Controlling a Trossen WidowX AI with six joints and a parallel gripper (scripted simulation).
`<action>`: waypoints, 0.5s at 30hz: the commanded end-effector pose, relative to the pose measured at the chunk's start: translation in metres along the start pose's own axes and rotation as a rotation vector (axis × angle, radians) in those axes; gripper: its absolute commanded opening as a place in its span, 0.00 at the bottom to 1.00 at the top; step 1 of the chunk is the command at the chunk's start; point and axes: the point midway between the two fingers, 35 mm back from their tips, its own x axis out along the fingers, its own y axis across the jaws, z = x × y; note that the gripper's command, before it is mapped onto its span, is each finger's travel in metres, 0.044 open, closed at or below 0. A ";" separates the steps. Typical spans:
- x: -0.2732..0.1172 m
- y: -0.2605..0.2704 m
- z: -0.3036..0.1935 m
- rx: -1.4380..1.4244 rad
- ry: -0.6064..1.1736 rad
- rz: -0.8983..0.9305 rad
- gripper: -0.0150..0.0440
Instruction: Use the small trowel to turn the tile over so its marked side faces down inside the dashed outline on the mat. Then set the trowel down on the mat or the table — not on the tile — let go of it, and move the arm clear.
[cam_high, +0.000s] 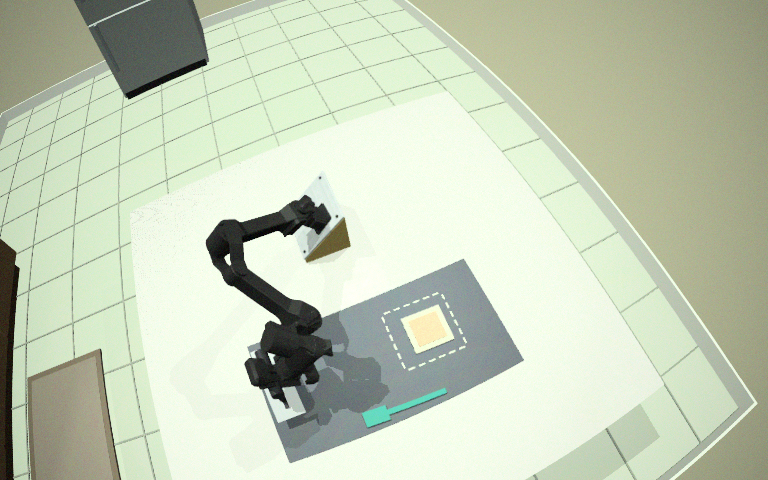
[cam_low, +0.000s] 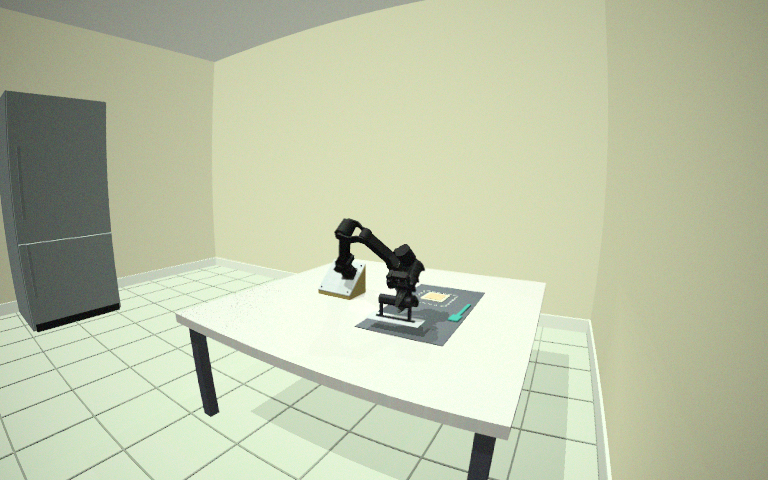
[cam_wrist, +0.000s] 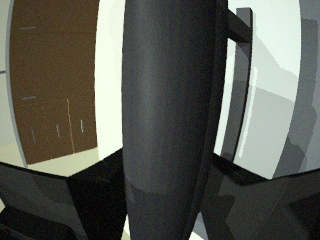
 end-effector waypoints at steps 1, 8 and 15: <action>0.001 -0.001 -0.001 0.013 -0.004 0.000 0.25; 0.008 -0.010 -0.001 0.013 -0.004 0.002 0.25; 0.016 -0.018 -0.001 0.013 -0.004 0.002 0.25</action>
